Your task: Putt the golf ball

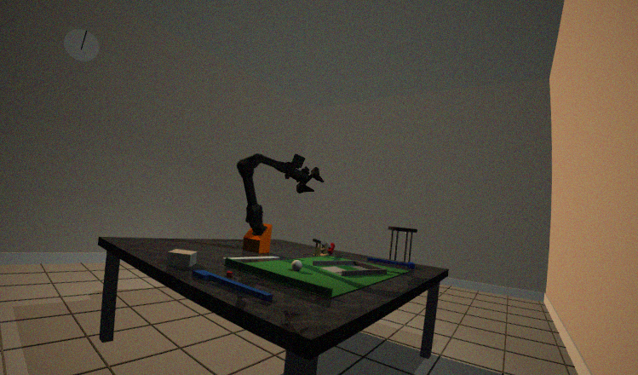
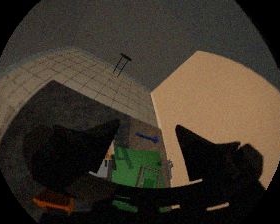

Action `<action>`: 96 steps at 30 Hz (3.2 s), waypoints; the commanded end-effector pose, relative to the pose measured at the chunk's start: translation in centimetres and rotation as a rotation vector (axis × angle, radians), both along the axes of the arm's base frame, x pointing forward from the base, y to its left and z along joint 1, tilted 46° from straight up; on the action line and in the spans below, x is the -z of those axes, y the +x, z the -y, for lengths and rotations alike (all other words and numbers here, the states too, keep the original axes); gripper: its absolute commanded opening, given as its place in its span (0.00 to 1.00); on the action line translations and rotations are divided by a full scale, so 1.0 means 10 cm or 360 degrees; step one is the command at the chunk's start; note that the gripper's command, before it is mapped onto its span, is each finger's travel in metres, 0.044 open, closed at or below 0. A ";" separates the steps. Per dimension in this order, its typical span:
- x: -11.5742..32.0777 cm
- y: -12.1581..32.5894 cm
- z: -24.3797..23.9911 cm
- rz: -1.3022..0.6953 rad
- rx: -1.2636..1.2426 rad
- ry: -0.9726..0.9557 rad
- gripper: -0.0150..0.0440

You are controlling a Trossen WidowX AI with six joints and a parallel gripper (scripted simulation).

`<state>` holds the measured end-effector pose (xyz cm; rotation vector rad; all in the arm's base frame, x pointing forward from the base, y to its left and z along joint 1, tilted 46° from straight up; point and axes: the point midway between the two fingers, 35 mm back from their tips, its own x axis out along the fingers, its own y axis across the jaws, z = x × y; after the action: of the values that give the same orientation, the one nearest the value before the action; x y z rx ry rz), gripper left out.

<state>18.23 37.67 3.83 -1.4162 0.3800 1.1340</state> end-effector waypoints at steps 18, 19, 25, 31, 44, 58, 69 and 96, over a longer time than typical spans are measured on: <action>1.36 0.75 2.19 -0.0749 0.0809 -0.1632 1.00; 1.37 0.72 2.18 -0.0749 0.0809 -0.1632 1.00; 1.51 0.68 2.29 -0.0749 0.0809 -0.1632 1.00; 1.55 0.68 2.33 -0.0749 0.0810 -0.1632 1.00; 1.73 0.67 2.51 -0.0748 0.0810 -0.1633 1.00; 1.87 0.67 2.65 -0.0747 0.0811 -0.1635 1.00; 1.86 0.69 2.63 -0.0748 0.0819 -0.1620 0.69; 1.44 0.73 2.18 -0.0751 0.0816 -0.1616 0.25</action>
<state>25.11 13.58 -12.35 -1.7190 1.7678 0.8321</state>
